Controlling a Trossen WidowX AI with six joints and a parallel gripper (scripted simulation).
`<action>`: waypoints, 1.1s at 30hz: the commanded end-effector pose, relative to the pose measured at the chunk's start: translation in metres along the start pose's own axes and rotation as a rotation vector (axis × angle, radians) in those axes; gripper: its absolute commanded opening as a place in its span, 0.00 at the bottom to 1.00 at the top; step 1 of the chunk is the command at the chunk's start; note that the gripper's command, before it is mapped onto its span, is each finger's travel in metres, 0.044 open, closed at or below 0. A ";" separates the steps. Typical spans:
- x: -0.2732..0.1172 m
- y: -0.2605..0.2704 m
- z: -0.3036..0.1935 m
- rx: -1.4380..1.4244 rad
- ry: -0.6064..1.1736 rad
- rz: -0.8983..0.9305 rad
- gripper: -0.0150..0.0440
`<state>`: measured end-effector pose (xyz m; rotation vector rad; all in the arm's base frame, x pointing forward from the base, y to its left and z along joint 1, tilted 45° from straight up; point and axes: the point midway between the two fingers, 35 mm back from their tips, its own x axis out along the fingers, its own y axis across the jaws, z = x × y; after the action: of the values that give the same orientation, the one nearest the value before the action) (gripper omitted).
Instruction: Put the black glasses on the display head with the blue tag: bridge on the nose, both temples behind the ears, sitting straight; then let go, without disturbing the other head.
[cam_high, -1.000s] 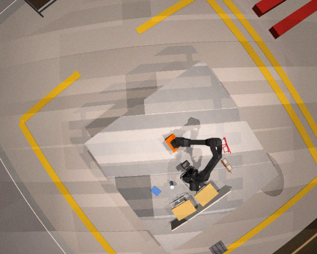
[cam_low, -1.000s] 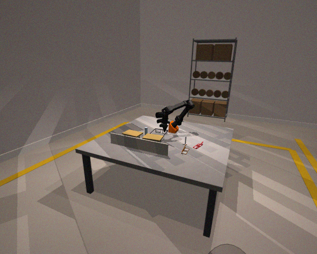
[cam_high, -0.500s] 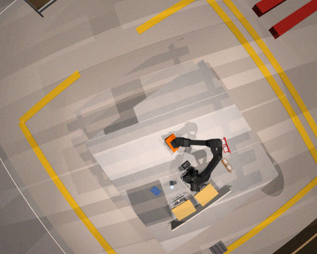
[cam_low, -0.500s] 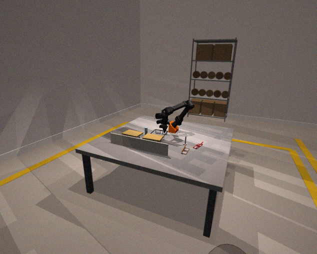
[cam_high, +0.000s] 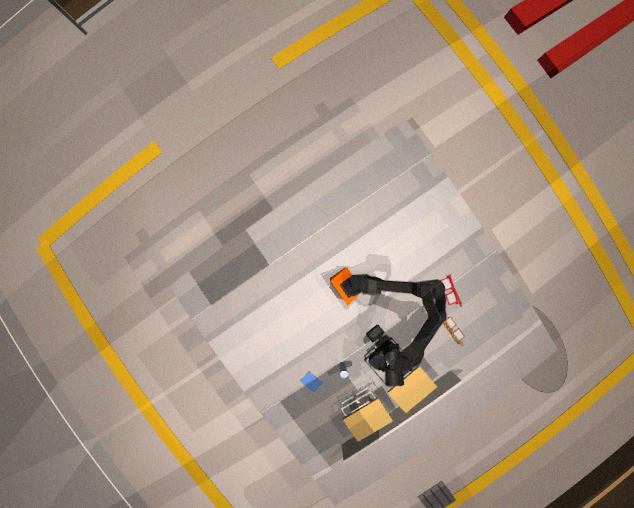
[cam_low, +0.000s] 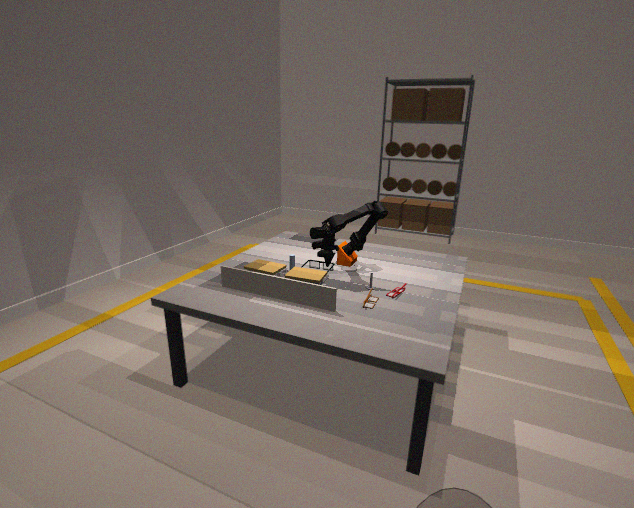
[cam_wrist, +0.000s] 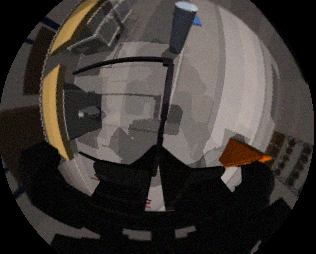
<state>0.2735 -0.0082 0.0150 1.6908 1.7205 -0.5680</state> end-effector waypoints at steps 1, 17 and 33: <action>-0.001 0.007 0.001 -0.001 -0.001 0.007 0.25; 0.001 0.028 0.000 -0.002 -0.001 0.008 0.25; 0.003 0.051 0.000 -0.003 -0.001 0.009 0.25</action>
<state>0.3187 -0.0028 0.0188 1.6897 1.7137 -0.5620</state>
